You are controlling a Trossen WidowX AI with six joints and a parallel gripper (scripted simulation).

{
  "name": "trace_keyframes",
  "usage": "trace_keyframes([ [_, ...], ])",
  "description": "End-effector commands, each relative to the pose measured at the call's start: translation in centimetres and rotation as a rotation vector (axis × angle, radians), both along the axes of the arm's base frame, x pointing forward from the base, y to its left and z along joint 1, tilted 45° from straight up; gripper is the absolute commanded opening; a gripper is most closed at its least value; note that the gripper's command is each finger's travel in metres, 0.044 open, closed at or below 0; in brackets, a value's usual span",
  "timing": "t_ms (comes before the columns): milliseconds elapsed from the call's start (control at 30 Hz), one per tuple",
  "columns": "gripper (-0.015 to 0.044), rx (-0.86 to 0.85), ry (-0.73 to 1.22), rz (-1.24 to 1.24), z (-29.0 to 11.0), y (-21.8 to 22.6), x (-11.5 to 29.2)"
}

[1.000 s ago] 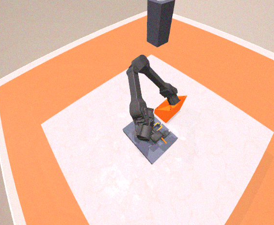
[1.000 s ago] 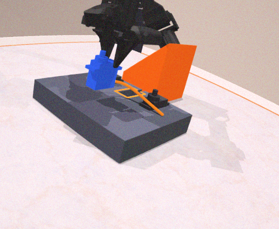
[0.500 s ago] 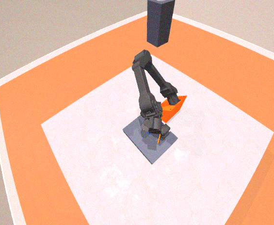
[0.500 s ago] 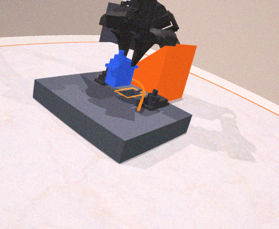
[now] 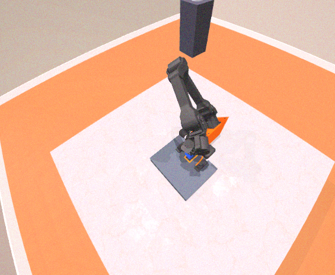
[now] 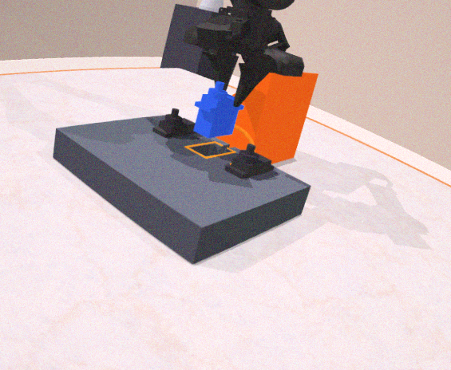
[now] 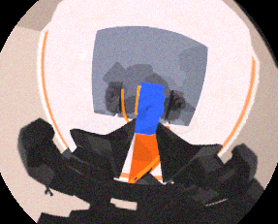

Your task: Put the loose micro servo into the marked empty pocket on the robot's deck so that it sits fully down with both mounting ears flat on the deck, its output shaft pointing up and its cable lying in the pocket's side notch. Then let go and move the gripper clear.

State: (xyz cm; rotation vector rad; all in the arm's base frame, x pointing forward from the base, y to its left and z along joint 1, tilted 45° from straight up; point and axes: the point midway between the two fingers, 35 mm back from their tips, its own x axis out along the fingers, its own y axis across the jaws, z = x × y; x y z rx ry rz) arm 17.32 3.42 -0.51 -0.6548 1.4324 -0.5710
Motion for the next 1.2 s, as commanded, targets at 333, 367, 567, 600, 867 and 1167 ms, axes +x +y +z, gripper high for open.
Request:
trace_keyframes([
  [333, 0.0, 0.007, -0.007, -0.002, -1.3, -1.2, -0.1],
  [367, 0.0, 0.007, -0.007, -0.002, -1.3, -1.2, -0.1],
  [567, 0.0, 0.007, -0.007, -0.002, -1.3, -1.2, -0.1],
  [600, 0.0, 0.007, -0.007, -0.002, -1.3, -1.2, -0.1],
  [867, 0.0, 0.007, -0.007, -0.002, -1.6, -1.4, -0.1],
  [1167, 0.0, 0.007, -0.008, -0.002, -2.2, -2.0, 0.0],
])
